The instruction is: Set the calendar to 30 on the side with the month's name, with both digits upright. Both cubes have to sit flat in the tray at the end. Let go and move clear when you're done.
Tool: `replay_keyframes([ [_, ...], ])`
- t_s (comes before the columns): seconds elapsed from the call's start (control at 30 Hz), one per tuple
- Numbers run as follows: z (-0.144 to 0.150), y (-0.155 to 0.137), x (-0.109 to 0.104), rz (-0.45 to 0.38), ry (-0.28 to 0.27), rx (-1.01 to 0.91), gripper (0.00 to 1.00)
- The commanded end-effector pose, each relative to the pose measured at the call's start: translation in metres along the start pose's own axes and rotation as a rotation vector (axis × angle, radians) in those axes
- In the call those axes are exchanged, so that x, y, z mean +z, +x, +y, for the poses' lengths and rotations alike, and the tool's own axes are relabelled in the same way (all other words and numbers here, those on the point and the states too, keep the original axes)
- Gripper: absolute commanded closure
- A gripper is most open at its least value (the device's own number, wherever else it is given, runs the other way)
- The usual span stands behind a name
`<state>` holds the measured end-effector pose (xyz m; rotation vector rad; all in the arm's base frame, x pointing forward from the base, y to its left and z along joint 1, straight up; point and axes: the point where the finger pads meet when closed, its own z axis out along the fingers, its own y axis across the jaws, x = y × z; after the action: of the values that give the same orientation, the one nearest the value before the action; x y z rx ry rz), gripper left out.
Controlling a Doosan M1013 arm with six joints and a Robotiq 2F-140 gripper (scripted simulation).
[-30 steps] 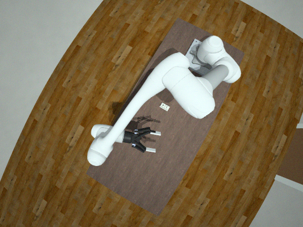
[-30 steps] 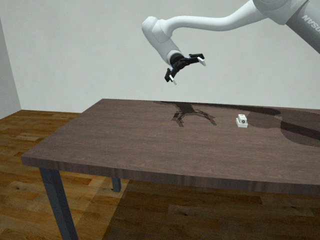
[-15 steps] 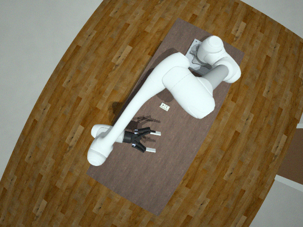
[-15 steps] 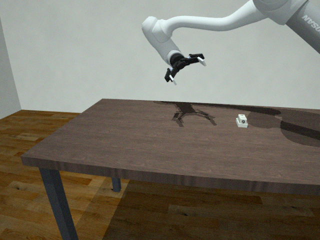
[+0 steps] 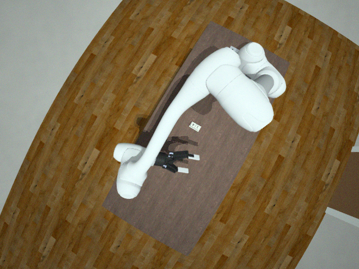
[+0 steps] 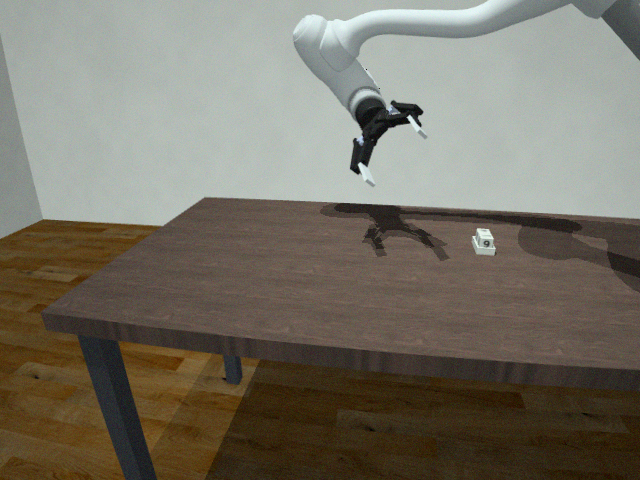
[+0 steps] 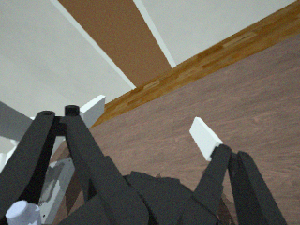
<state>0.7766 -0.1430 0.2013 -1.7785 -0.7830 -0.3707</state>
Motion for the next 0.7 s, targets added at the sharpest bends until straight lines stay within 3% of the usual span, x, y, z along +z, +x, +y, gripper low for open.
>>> replay_keyframes([
  [0.0, -0.005, -0.014, 0.012, -0.058, -0.077, 0.120, 0.00],
  [0.03, -0.007, -0.021, 0.016, -0.083, -0.112, 0.170, 0.00],
  [0.1, -0.007, -0.021, 0.016, -0.083, -0.112, 0.170, 0.00],
  [0.17, -0.013, -0.041, 0.025, -0.135, -0.199, 0.283, 0.00],
  [0.33, -0.023, -0.072, 0.032, -0.199, -0.336, 0.432, 0.00],
  [0.37, -0.023, -0.073, 0.032, -0.201, -0.339, 0.436, 0.00],
  [0.4, -0.028, -0.086, 0.034, -0.223, -0.398, 0.492, 0.00],
  [0.47, -0.032, -0.097, 0.034, -0.238, -0.445, 0.533, 0.00],
  [0.6, -0.043, -0.129, 0.033, -0.273, -0.594, 0.647, 0.00],
  [0.67, -0.043, -0.129, 0.033, -0.273, -0.594, 0.647, 0.00],
])
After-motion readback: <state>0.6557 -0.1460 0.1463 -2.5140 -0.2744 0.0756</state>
